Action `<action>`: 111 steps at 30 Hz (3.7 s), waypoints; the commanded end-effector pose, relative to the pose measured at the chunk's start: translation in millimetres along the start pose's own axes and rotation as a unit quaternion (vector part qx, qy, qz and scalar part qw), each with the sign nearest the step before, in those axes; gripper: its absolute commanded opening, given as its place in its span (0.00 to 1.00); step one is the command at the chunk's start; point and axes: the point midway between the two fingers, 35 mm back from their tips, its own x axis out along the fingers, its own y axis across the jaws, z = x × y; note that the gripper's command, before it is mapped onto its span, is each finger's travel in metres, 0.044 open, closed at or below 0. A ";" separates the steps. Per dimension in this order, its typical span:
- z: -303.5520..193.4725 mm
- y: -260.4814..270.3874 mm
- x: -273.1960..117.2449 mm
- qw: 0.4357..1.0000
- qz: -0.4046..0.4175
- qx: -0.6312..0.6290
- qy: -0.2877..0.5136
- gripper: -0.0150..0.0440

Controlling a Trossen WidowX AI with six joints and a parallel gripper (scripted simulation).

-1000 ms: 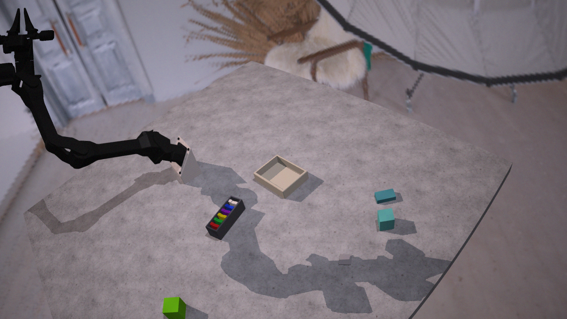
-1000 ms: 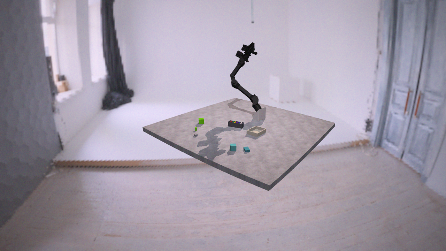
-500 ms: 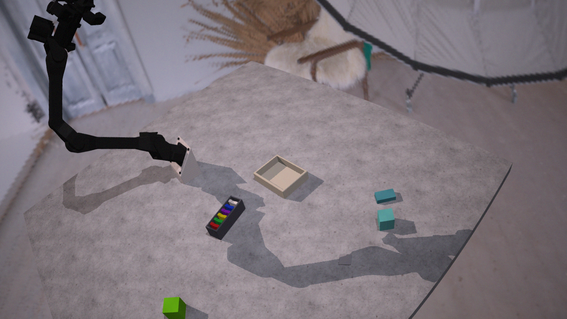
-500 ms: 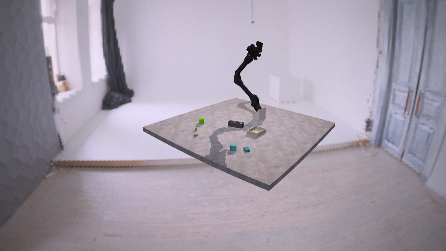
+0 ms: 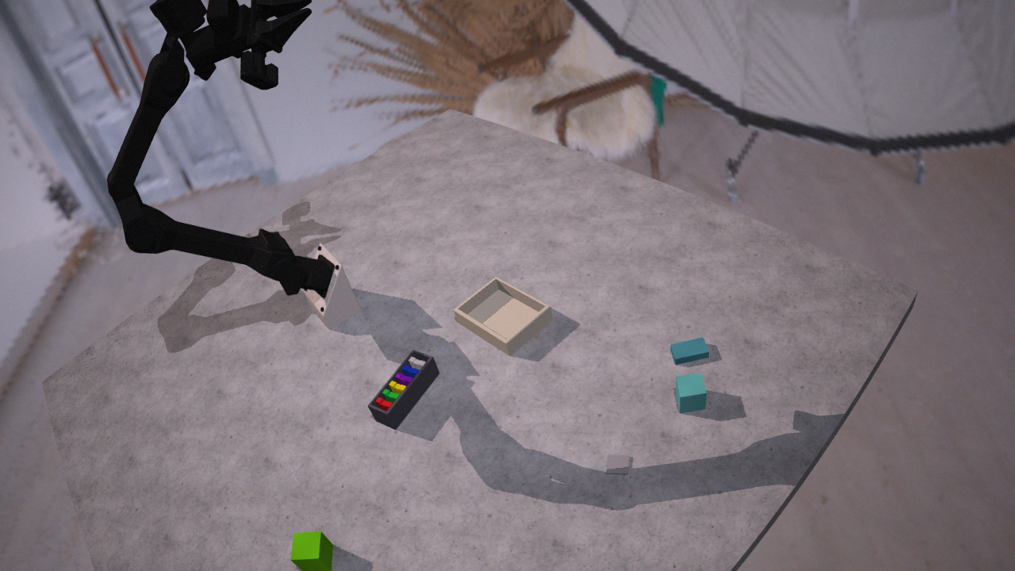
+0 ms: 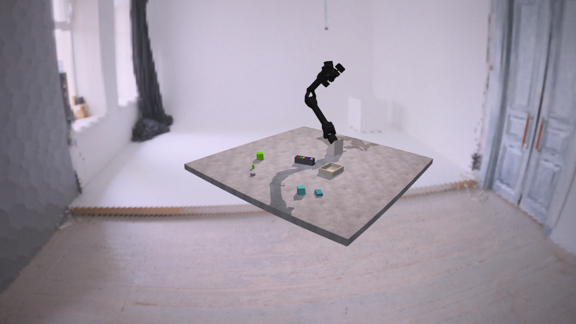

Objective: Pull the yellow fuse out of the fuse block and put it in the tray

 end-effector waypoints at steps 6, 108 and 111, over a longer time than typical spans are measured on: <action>-34.0 -124.4 72.9 0.975 -0.183 -0.086 0.096 0.37; -222.0 -499.6 -0.9 0.667 -0.426 -0.118 0.599 0.25; -221.8 -499.4 -0.9 0.667 -0.426 -0.118 0.599 0.25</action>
